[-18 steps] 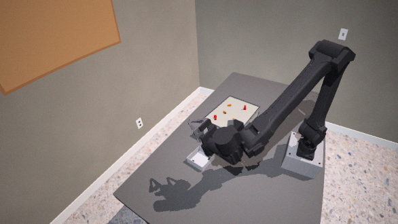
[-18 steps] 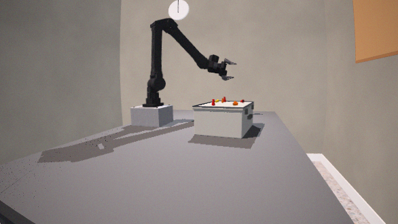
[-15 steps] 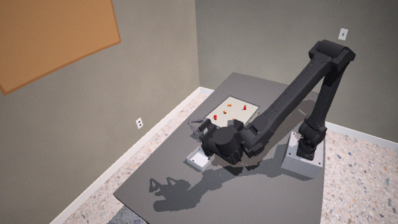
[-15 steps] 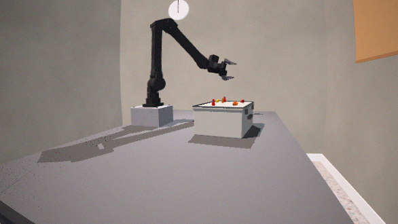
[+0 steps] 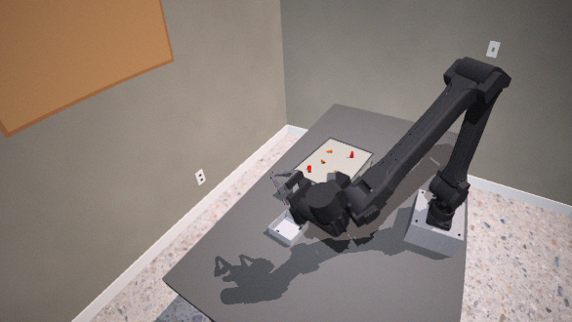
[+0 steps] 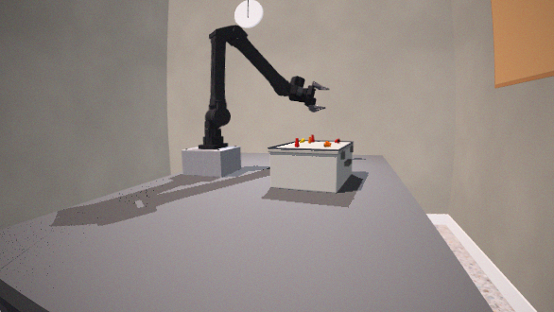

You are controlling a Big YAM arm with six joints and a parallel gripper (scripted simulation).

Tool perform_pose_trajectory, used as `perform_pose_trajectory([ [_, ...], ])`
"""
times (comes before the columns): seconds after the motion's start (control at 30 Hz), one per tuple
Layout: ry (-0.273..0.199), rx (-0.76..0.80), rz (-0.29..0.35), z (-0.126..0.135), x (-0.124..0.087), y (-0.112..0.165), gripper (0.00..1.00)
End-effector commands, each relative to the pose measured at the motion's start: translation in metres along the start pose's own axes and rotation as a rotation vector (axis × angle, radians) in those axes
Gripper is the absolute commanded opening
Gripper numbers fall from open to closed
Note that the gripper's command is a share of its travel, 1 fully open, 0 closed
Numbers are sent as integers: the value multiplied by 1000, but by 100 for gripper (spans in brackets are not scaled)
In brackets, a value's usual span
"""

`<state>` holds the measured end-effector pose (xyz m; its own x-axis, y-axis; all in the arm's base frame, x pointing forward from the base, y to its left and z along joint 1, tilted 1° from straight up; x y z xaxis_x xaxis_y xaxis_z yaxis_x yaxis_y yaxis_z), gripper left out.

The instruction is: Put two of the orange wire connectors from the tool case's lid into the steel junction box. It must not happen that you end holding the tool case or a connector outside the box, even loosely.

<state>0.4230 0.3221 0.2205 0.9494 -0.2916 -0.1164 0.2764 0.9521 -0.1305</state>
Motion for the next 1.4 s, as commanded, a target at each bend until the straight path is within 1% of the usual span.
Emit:
perform_pose_trajectory([
  [0.0, -12, 33, 2, 16, 1, 5, 100],
  [0.2, -2, -33, 4, 22, 10, 6, 100],
  [0.3, 14, -124, 11, 26, 20, 5, 100],
  [0.4, 40, -263, 27, 29, 33, 4, 100],
  [0.5, 45, -286, 30, 30, 36, 3, 100],
  [0.6, 83, -478, 58, 33, 54, -1, 100],
  [0.7, 109, -598, 80, 33, 65, -5, 100],
  [0.73, 109, -598, 80, 33, 65, -5, 100],
  [0.77, 127, -681, 97, 33, 72, -7, 100],
  [0.83, 146, -760, 115, 32, 79, -10, 100],
  [0.9, 148, -769, 117, 31, 80, -10, 100],
  [0.93, 169, -857, 139, 30, 87, -13, 100],
  [1.0, 187, -938, 163, 29, 94, -17, 100],
  [1.07, 187, -938, 163, 29, 94, -17, 100],
  [1.1, 208, -1030, 192, 29, 101, -22, 100],
  [1.17, 210, -1039, 195, 29, 102, -23, 100],
  [1.2, 231, -1132, 229, 28, 109, -28, 100],
  [1.3, 249, -1218, 263, 28, 116, -34, 100],
  [1.37, 266, -1295, 297, 28, 121, -40, 100],
])
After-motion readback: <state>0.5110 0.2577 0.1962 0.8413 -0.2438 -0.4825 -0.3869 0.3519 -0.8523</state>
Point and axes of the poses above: the point where the finger pads meet when closed, its own x axis out along the fingers, its own z axis across the jaws, y = z × x, the point moved 1 cm from there along -x, back along the fingers, and after that the axes turned 6 degrees about x, right-handed, at the moved point
